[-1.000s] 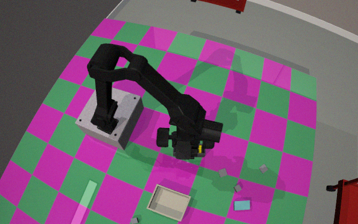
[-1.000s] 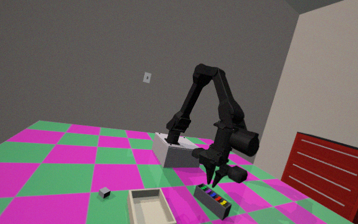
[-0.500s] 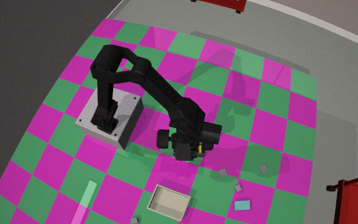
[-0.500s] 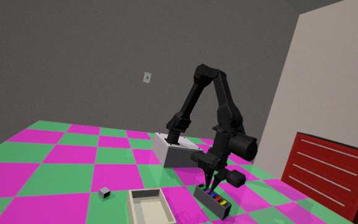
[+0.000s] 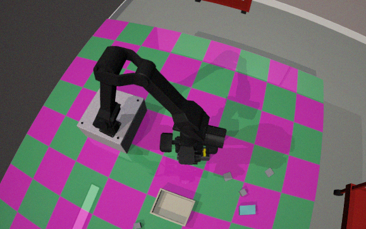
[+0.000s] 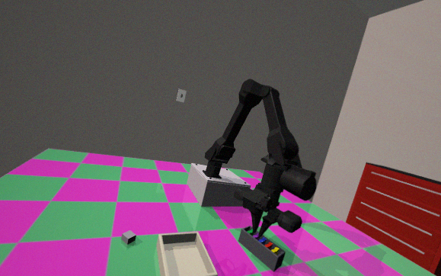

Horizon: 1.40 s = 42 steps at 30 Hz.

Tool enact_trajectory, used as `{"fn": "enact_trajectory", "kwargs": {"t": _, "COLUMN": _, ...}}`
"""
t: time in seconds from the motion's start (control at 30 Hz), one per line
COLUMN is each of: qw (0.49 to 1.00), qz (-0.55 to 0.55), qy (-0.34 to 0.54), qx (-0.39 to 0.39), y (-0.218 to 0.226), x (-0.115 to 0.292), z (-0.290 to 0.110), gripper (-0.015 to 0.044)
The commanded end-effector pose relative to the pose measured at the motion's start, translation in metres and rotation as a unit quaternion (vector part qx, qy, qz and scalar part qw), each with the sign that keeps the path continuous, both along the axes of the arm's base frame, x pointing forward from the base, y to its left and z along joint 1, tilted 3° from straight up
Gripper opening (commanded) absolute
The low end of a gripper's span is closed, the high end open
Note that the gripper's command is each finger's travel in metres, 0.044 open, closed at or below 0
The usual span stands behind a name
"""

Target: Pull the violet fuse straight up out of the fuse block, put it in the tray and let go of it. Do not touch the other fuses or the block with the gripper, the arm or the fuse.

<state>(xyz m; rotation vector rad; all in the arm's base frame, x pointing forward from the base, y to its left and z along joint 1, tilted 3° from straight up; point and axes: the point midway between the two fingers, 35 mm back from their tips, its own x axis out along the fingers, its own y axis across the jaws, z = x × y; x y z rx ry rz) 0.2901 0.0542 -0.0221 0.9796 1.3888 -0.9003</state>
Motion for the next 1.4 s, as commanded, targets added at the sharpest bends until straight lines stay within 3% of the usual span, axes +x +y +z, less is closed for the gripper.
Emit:
{"fn": "enact_trajectory", "kwargs": {"t": 0.0, "qw": 1.000, "qz": 0.002, "qy": 0.002, "qx": 0.001, "y": 0.0006, "x": -0.0009, "z": -0.0036, "gripper": 0.0074}}
{"fn": "enact_trajectory", "kwargs": {"t": 0.53, "qw": 1.000, "qz": 0.002, "qy": 0.002, "qx": 0.001, "y": 0.0009, "x": -0.0010, "z": -0.0096, "gripper": 0.0074}}
{"fn": "enact_trajectory", "kwargs": {"t": 0.9, "qw": 1.000, "qz": 0.000, "qy": 0.001, "qx": 0.000, "y": 0.0005, "x": -0.0003, "z": -0.0087, "gripper": 0.0001}}
{"fn": "enact_trajectory", "kwargs": {"t": 1.37, "qw": 1.000, "qz": 0.001, "qy": 0.001, "qx": 0.000, "y": 0.0003, "x": 0.0000, "z": -0.0037, "gripper": 0.0000}}
